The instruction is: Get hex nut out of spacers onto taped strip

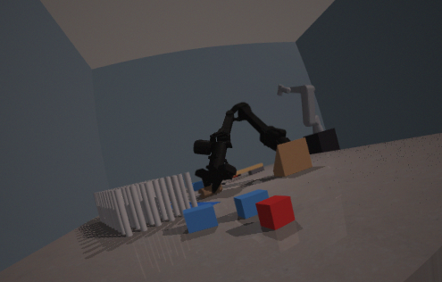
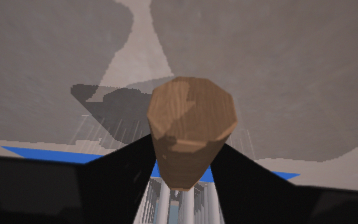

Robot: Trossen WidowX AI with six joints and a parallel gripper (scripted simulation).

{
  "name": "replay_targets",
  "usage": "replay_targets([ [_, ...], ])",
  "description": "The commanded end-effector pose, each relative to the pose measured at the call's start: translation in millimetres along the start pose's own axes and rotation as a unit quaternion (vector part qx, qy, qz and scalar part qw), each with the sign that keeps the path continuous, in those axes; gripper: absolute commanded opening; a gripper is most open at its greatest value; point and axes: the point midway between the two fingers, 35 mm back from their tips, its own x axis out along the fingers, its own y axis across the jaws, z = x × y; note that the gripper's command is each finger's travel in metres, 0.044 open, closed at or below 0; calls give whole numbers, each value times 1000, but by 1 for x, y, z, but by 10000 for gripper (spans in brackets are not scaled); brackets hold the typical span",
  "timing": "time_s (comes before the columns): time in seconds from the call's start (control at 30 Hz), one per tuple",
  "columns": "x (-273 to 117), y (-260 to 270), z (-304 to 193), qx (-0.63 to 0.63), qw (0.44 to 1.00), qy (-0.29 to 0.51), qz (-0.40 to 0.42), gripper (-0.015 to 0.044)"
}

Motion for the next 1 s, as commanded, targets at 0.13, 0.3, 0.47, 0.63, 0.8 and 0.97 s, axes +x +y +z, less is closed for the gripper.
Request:
replay_targets([
  [0.13, -3, 0, 3, -2, 1000, 2, -1, 0],
  [0.3, -4, 0, 6, -2, 1000, 2, -1, 0],
  [0.47, -6, 0, 8, -2, 1000, 1, -1, 0],
  [0.63, -7, 0, 10, -2, 1000, 1, -1, 0],
  [0.8, -9, 0, 12, -2, 1000, 1, -1, 0],
  [0.97, -10, 0, 14, -2, 1000, 1, -1, 0],
])
